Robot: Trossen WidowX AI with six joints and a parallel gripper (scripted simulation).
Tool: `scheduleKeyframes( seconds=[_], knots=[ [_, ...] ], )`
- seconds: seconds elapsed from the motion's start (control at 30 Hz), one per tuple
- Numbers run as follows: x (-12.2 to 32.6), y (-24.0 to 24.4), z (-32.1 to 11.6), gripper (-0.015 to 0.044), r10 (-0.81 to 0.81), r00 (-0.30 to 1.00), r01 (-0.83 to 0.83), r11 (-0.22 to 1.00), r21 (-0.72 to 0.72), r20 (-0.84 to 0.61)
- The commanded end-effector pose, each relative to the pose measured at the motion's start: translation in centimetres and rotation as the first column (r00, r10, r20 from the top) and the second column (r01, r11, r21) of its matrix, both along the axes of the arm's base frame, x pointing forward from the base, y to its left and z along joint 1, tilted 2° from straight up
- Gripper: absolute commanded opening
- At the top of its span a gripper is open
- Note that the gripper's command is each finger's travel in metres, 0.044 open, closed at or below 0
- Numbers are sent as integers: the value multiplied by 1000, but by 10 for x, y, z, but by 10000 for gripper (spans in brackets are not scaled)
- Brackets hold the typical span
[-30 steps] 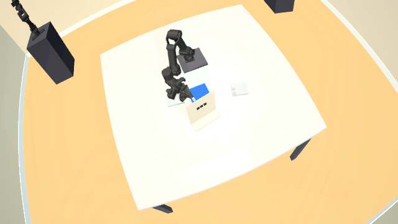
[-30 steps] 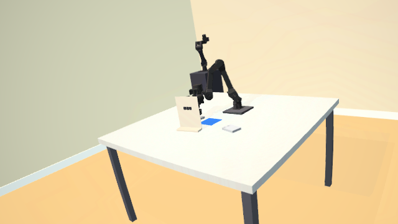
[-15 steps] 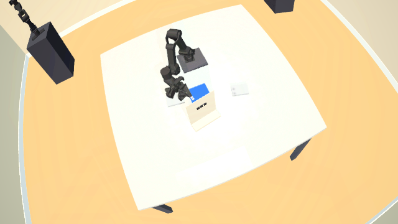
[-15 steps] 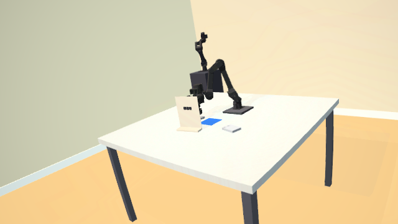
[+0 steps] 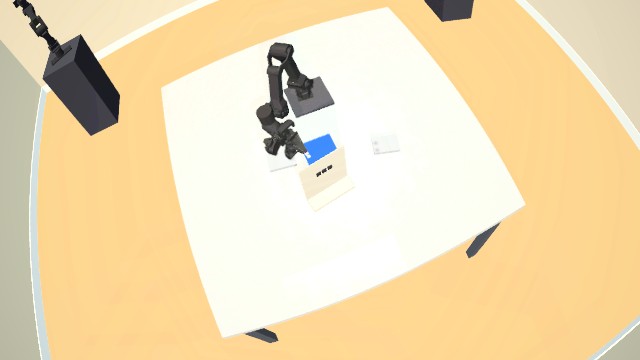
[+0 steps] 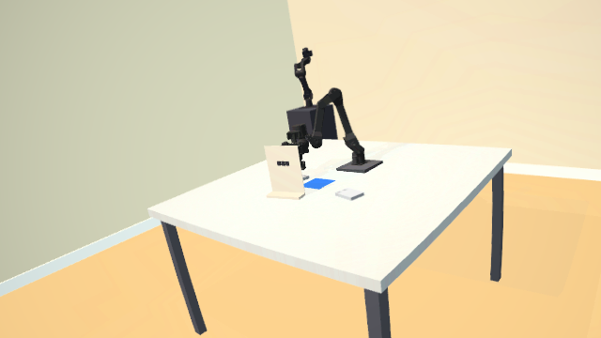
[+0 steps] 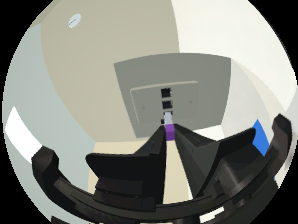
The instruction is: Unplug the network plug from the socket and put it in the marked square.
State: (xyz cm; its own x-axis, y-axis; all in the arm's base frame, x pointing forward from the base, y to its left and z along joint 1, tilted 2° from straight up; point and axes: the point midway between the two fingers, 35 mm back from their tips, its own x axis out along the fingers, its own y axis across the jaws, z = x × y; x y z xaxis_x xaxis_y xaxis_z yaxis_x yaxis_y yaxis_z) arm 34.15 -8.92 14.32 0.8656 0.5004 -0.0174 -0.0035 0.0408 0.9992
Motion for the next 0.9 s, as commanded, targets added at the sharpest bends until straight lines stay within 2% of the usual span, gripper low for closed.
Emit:
scheduleKeyframes(
  seconds=[0.0, 0.67, 0.87],
  knots=[
    [-3, 1, 8, 0, 6, 1000, -6, 1000, -1, 0],
    [-21, 8, 47, 0, 10, 1000, -10, 1000, 0, -3],
    [-16, 11, 47, 0, -17, 999, 18, 1000, 25, -39]
  ],
)
